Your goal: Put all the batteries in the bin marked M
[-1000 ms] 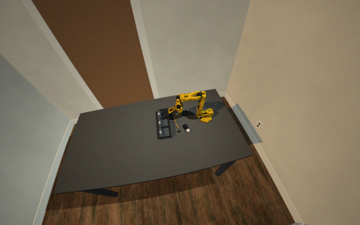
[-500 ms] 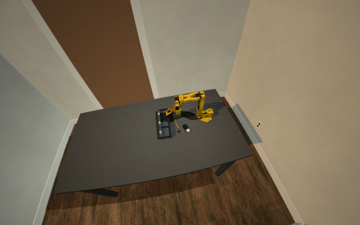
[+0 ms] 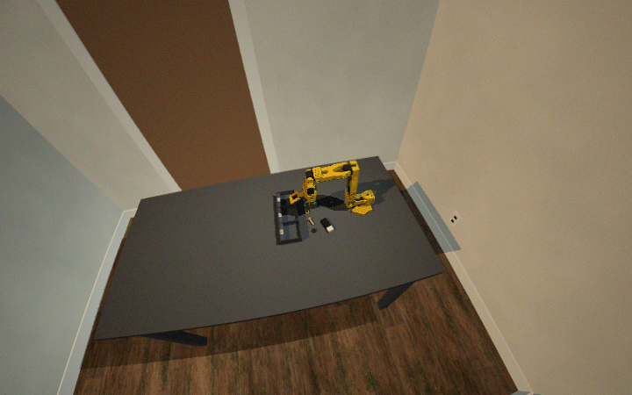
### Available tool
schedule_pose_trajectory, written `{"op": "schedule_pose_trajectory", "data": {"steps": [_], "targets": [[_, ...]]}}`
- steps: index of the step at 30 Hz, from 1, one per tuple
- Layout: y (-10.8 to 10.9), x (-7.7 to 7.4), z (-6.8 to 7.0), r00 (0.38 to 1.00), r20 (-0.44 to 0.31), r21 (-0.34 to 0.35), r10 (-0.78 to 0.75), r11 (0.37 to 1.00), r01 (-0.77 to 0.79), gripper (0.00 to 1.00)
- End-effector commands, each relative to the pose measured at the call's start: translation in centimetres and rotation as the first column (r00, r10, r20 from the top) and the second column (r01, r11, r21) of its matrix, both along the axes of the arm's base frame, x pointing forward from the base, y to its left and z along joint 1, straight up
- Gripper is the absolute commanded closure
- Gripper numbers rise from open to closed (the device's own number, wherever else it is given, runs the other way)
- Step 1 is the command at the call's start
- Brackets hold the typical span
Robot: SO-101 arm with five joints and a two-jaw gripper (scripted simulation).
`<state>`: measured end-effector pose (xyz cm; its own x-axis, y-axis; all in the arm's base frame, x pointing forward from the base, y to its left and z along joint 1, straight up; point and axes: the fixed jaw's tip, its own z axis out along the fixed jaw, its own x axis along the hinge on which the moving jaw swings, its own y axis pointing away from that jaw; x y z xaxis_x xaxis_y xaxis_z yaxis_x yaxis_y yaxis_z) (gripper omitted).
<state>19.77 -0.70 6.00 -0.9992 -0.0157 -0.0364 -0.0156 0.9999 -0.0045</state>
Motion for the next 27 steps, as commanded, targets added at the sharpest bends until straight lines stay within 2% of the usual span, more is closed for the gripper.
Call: {"op": "schedule_pose_trajectory", "data": {"steps": [1,19,27], "targets": [[0.2,0.7,0.8,0.999,0.044,-0.001,0.004,1.000,-0.004,1.00],[2.5,3.2,1.6,0.993,0.098,0.001,0.066,0.998,-0.066,1.00],[2.9,3.6,1.7,0.992,0.106,0.002,0.075,0.997,-0.076,1.00]]}}
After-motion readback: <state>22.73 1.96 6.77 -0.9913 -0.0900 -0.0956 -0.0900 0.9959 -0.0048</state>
